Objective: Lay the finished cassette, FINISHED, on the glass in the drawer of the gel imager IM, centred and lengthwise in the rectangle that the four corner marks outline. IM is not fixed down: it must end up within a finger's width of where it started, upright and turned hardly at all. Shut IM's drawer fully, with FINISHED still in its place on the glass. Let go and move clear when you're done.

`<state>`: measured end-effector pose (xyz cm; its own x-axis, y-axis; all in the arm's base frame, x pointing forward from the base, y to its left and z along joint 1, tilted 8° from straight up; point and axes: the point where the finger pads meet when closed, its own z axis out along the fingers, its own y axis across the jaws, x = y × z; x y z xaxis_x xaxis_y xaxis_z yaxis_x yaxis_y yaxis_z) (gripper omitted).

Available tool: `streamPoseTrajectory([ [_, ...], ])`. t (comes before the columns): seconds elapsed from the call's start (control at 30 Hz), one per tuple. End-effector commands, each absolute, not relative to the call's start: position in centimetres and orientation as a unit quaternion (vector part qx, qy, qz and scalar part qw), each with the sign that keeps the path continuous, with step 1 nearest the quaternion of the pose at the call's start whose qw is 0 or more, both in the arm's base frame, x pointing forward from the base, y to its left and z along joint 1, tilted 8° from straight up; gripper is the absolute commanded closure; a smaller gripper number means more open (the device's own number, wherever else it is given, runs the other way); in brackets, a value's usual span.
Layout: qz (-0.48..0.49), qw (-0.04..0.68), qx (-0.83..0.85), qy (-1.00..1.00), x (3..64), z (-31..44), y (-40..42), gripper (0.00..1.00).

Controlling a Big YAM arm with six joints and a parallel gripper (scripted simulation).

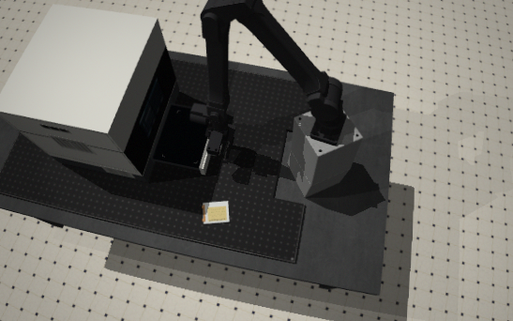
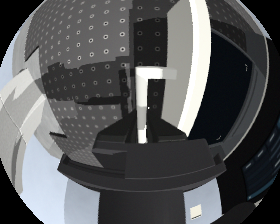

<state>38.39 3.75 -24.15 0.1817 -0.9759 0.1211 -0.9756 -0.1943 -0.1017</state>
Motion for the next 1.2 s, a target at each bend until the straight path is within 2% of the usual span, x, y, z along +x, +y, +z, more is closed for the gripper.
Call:
streamPoseTrajectory([
  [0.0, -0.071, -0.006, -0.768, 0.636, 38.4, -24.3, 3.6, 0.93],
  [0.07, -0.071, -0.006, -0.768, 0.636, 38.4, -24.3, 3.6, 0.93],
  [0.1, -0.066, -0.012, -0.769, 0.636, 37.4, -24.4, 3.4, 0.69],
  [1.17, -0.076, -0.001, -0.770, 0.634, 38.1, -22.0, 4.4, 0.69],
])
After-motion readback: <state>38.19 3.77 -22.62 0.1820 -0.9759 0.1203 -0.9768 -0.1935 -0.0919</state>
